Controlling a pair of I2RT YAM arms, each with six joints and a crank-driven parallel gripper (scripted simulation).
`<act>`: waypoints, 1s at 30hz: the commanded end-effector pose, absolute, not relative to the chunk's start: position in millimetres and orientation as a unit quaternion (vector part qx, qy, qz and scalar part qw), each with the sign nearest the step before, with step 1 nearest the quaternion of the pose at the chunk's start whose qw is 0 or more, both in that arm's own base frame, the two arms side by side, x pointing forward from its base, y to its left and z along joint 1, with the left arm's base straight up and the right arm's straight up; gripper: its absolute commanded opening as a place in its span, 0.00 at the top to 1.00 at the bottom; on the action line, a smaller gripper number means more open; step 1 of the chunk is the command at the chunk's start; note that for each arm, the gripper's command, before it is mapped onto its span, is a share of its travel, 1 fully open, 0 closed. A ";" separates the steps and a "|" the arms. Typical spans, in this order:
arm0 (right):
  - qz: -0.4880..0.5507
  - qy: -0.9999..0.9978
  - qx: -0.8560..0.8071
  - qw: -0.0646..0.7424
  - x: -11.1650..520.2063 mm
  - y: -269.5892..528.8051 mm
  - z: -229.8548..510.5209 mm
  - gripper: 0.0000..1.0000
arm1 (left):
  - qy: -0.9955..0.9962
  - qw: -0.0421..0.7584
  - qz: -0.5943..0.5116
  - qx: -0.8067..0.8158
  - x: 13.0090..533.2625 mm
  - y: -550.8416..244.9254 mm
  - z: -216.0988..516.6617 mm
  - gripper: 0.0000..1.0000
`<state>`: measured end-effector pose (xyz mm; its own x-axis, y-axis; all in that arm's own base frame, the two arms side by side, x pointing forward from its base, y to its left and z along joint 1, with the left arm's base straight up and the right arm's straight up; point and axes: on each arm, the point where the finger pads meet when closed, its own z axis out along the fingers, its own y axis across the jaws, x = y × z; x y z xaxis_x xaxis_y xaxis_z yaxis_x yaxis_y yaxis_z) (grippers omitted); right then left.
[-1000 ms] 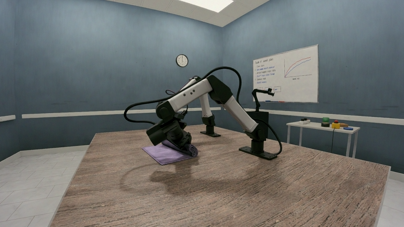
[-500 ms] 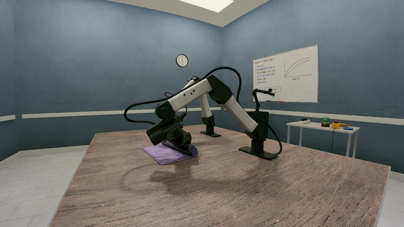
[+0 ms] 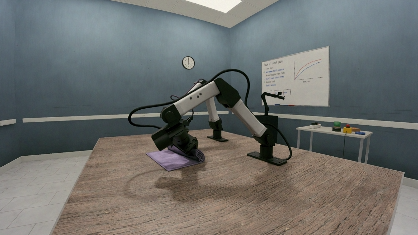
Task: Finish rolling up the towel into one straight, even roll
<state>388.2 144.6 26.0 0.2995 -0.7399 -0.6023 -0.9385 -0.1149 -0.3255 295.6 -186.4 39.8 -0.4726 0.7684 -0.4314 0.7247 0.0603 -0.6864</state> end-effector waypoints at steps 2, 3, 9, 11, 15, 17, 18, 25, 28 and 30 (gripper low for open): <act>0.145 0.568 -0.733 0.345 394.7 151.2 25.8 0.57 | -0.724 0.022 0.463 -0.510 298.2 -187.9 43.5 0.68; 0.145 0.568 -0.733 0.345 394.7 151.2 25.8 0.59 | -0.724 0.022 0.463 -0.510 298.2 -187.9 43.5 0.68; 0.145 0.568 -0.733 0.345 394.7 151.2 25.8 0.64 | -0.724 0.022 0.463 -0.510 298.2 -187.9 43.5 0.68; 0.145 0.568 -0.733 0.345 394.7 151.2 25.8 0.65 | -0.724 0.022 0.463 -0.510 298.2 -187.9 43.5 0.68; 0.145 0.568 -0.733 0.345 394.7 151.2 25.8 0.65 | -0.724 0.022 0.463 -0.510 298.2 -187.9 43.5 0.68; 0.145 0.568 -0.733 0.345 394.7 151.2 25.8 0.66 | -0.724 0.022 0.463 -0.510 298.2 -187.9 43.5 0.68; 0.145 0.568 -0.733 0.345 394.7 151.2 25.8 0.66 | -0.724 0.022 0.463 -0.510 298.2 -187.9 43.5 0.68; 0.145 0.568 -0.733 0.345 394.7 151.2 25.8 0.66 | -0.724 0.022 0.463 -0.510 298.2 -187.9 48.9 0.43; 0.145 0.568 -0.733 0.345 394.7 151.2 25.8 0.66 | -0.724 0.022 0.463 -0.510 298.2 -187.9 52.4 0.33; 0.145 0.568 -0.733 0.345 394.7 151.2 25.8 0.66 | -0.724 0.022 0.463 -0.510 298.2 -187.9 52.4 0.33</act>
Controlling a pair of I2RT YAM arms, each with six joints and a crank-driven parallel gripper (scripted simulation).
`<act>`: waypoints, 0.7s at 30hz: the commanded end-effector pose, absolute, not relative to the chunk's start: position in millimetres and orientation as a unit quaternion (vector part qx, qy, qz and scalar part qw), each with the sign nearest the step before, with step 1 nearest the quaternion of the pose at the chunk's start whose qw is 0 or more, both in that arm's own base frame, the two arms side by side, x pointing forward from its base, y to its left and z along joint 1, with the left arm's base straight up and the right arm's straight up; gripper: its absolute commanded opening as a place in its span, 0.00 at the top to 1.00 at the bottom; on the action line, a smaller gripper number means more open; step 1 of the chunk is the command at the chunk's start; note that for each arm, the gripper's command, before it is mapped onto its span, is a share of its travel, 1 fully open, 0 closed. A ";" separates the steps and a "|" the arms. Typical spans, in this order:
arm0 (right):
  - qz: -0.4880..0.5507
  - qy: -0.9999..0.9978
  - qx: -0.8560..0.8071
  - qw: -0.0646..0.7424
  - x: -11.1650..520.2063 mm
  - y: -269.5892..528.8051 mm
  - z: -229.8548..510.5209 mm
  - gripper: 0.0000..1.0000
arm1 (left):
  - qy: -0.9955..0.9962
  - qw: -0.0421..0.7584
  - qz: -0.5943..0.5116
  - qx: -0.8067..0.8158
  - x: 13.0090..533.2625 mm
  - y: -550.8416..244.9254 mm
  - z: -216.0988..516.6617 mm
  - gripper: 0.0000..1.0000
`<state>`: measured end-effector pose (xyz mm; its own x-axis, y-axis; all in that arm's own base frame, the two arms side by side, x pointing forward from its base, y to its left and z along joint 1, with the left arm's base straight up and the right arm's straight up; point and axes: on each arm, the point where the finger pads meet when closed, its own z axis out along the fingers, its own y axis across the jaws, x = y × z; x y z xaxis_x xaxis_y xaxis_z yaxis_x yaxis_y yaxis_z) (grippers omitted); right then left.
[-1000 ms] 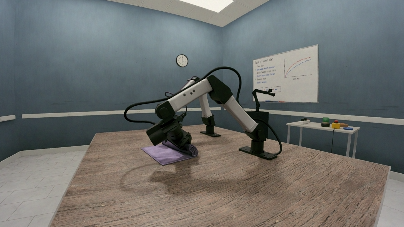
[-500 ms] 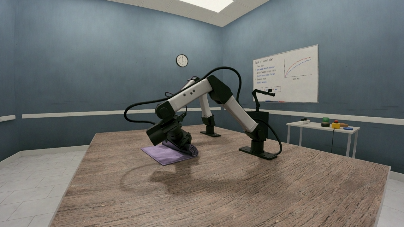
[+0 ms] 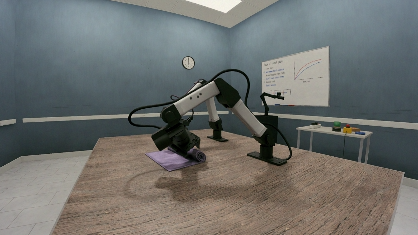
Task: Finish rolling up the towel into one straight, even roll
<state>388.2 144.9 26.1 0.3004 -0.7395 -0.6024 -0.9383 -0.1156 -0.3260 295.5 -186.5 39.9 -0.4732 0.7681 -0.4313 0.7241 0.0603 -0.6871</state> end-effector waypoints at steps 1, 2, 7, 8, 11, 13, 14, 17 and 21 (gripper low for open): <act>0.145 0.568 -0.733 0.345 394.7 151.2 25.8 0.66 | -0.724 0.022 0.463 -0.510 298.2 -187.9 53.4 0.29; 0.145 0.568 -0.733 0.345 394.7 151.2 25.8 0.66 | -0.724 0.022 0.463 -0.510 298.2 -187.9 54.3 0.26; 0.146 0.569 -0.733 0.344 394.7 151.2 25.9 0.66 | -0.724 0.022 0.463 -0.510 299.4 -186.3 56.9 0.15; 0.148 0.570 -0.733 0.342 394.7 151.2 25.9 0.66 | -0.724 0.022 0.463 -0.510 300.8 -184.5 58.5 0.15; 0.157 0.575 -0.731 0.332 394.7 151.2 26.2 0.66 | -0.724 0.022 0.463 -0.510 307.4 -176.1 65.9 0.15; 0.166 0.580 -0.730 0.322 394.7 151.2 26.5 0.66 | -0.724 0.022 0.463 -0.510 312.9 -168.9 72.1 0.15; 0.171 0.583 -0.729 0.317 394.7 151.2 26.7 0.66 | -0.724 0.022 0.463 -0.510 315.9 -165.2 75.4 0.15; 0.177 0.586 -0.728 0.310 394.7 151.2 26.9 0.66 | -0.724 0.022 0.463 -0.510 318.8 -161.4 78.8 0.15; 0.204 0.600 -0.721 0.280 394.7 151.2 27.8 0.66 | -0.724 0.022 0.463 -0.510 329.1 -148.2 90.3 0.15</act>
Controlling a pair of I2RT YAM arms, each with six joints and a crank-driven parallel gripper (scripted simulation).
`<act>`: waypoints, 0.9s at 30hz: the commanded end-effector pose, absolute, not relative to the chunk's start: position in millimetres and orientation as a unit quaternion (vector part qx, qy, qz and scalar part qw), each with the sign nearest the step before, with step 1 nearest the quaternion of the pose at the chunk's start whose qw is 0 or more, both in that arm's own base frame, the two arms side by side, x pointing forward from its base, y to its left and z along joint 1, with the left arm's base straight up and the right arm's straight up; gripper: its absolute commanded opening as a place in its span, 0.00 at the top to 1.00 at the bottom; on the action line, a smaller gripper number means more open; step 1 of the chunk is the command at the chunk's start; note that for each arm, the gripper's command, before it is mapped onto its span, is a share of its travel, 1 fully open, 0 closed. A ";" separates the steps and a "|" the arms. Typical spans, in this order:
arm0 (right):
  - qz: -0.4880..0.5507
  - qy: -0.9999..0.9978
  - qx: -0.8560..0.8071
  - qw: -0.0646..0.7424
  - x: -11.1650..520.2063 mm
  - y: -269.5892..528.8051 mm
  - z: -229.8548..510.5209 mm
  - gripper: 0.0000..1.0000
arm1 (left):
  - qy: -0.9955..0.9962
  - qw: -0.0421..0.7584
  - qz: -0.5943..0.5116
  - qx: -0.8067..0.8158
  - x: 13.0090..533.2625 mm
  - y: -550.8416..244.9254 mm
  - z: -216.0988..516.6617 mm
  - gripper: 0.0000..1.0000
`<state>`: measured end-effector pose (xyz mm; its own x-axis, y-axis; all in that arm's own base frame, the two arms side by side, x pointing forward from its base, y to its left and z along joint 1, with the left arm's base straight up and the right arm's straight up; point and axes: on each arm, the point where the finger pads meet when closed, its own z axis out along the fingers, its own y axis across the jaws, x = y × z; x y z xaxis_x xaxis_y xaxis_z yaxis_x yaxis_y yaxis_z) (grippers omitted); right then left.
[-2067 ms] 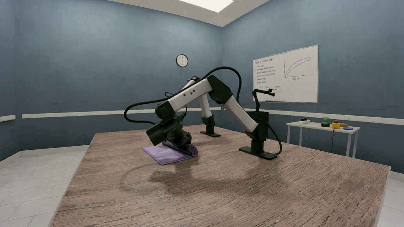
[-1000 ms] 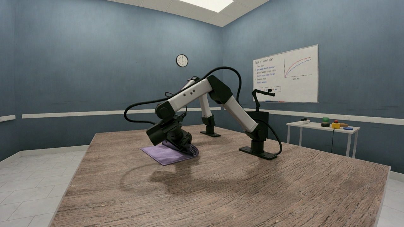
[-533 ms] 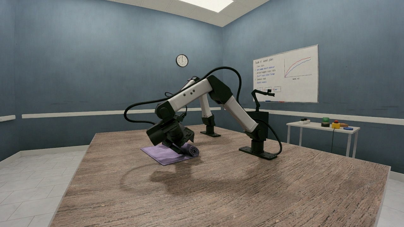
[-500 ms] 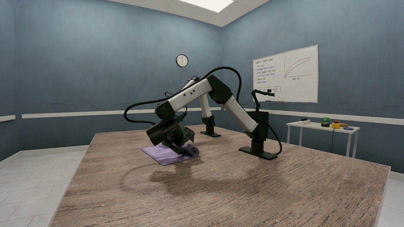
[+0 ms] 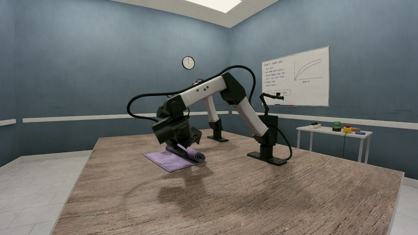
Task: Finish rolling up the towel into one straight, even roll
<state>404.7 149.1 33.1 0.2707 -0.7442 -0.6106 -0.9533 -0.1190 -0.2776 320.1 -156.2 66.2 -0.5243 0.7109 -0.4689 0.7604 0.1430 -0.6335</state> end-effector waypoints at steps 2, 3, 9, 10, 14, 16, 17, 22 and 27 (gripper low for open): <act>0.220 0.607 -0.717 0.262 394.7 151.2 28.3 0.66 | 0.724 -0.022 -0.463 0.510 332.3 -144.0 94.0 0.15; 0.228 0.611 -0.715 0.253 394.7 151.2 28.6 0.66 | 0.724 -0.022 -0.463 0.510 333.2 -142.9 95.0 0.15; 0.281 0.634 -0.696 0.189 394.7 151.2 30.5 0.66 | 0.727 0.003 -0.444 0.524 330.9 -144.9 95.3 0.13; 0.290 0.637 -0.692 0.178 394.7 151.2 30.8 0.66 | 0.727 0.013 -0.436 0.530 329.8 -145.9 95.3 0.13; 0.308 0.644 -0.683 0.155 394.7 151.2 31.5 0.66 | 0.728 0.037 -0.416 0.543 327.2 -148.3 95.2 0.12; 0.326 0.650 -0.674 0.131 394.7 151.2 32.1 0.66 | 0.728 0.066 -0.392 0.558 324.1 -151.1 95.1 0.11; 0.335 0.652 -0.669 0.120 394.7 151.2 32.5 0.66 | 0.728 0.081 -0.379 0.566 322.4 -152.6 95.1 0.11; 0.377 0.663 -0.643 0.062 394.7 151.2 34.1 0.66 | 0.719 0.167 -0.302 0.604 313.0 -161.2 94.8 0.09; 0.399 0.668 -0.627 0.030 394.7 151.2 35.0 0.66 | 0.699 0.252 -0.218 0.633 303.4 -169.9 94.6 0.07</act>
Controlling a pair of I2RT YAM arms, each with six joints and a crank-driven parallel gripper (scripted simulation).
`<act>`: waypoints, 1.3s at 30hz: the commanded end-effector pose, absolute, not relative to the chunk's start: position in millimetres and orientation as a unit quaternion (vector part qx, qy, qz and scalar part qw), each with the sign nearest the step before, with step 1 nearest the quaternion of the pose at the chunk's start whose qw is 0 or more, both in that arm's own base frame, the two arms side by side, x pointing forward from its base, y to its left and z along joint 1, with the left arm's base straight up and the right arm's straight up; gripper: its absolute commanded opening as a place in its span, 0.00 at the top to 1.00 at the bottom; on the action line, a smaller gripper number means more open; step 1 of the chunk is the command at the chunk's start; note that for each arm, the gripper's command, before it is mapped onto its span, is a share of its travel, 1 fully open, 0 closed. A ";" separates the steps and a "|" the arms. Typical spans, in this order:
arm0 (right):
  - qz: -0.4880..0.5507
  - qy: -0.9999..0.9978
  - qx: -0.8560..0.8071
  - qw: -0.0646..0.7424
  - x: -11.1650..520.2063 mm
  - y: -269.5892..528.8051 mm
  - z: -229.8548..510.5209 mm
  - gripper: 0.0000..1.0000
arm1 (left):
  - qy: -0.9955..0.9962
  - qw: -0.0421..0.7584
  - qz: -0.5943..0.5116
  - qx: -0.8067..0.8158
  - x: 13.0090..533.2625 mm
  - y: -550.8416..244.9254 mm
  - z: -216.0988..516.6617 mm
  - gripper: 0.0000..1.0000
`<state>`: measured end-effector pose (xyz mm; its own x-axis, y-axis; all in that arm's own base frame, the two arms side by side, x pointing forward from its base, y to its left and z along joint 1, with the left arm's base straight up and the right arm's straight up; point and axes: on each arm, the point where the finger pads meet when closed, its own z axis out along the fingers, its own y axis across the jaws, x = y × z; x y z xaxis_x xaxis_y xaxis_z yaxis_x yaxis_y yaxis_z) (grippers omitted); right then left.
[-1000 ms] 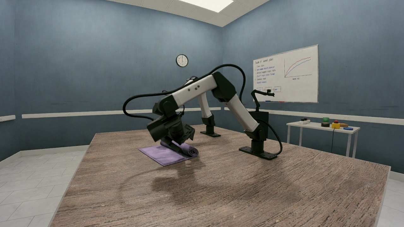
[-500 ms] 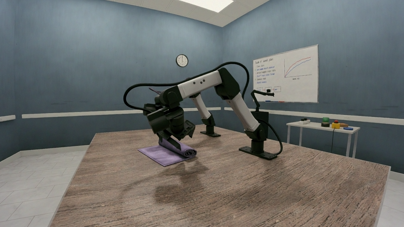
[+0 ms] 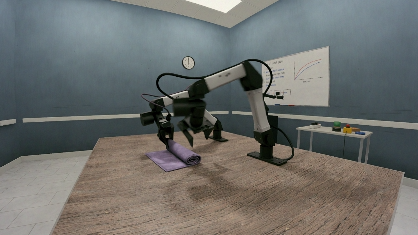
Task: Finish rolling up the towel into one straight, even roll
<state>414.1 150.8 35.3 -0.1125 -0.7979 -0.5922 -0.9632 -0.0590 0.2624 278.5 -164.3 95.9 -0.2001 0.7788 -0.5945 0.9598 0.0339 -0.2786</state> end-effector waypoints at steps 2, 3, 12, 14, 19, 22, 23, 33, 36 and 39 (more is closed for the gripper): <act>0.399 0.668 -0.627 0.030 394.7 151.2 35.0 0.66 | 0.694 0.267 -0.203 0.637 301.7 -171.5 94.5 0.06; 0.399 0.668 -0.627 0.030 394.7 151.2 35.0 0.66 | 0.694 0.267 -0.203 0.637 301.7 -171.5 94.5 0.06; 0.399 0.668 -0.627 0.030 394.7 151.2 35.0 0.66 | 0.656 0.357 -0.105 0.656 291.0 -181.3 94.2 0.03; 0.399 0.668 -0.627 0.030 394.7 151.2 35.0 0.66 | 0.654 0.360 -0.101 0.657 290.5 -181.7 94.2 0.02; 0.399 0.668 -0.627 0.030 394.7 151.2 31.2 0.66 | 0.641 0.358 -0.108 0.670 303.0 -179.4 100.2 0.02; 0.399 0.668 -0.627 0.030 394.7 151.2 28.2 0.66 | 0.630 0.357 -0.114 0.681 312.6 -177.6 104.8 0.02; 0.399 0.668 -0.627 0.030 394.7 151.2 27.0 0.66 | 0.625 0.356 -0.116 0.685 316.6 -176.9 106.7 0.02; 0.399 0.668 -0.627 0.030 394.7 151.2 25.8 0.66 | 0.620 0.355 -0.119 0.689 320.3 -176.3 76.6 0.02; 0.399 0.668 -0.627 0.030 394.7 151.2 25.8 0.66 | 0.620 0.355 -0.119 0.689 320.3 -176.3 63.9 0.02; 0.399 0.668 -0.627 0.030 394.7 151.2 25.8 0.66 | 0.620 0.355 -0.119 0.690 320.3 -176.3 51.8 0.02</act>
<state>398.2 149.8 34.1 -0.1868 -0.7990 -0.5715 -0.9350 -0.0340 0.3531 305.2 -170.0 54.7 0.1577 0.7938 -0.5874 0.9598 0.0167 0.2803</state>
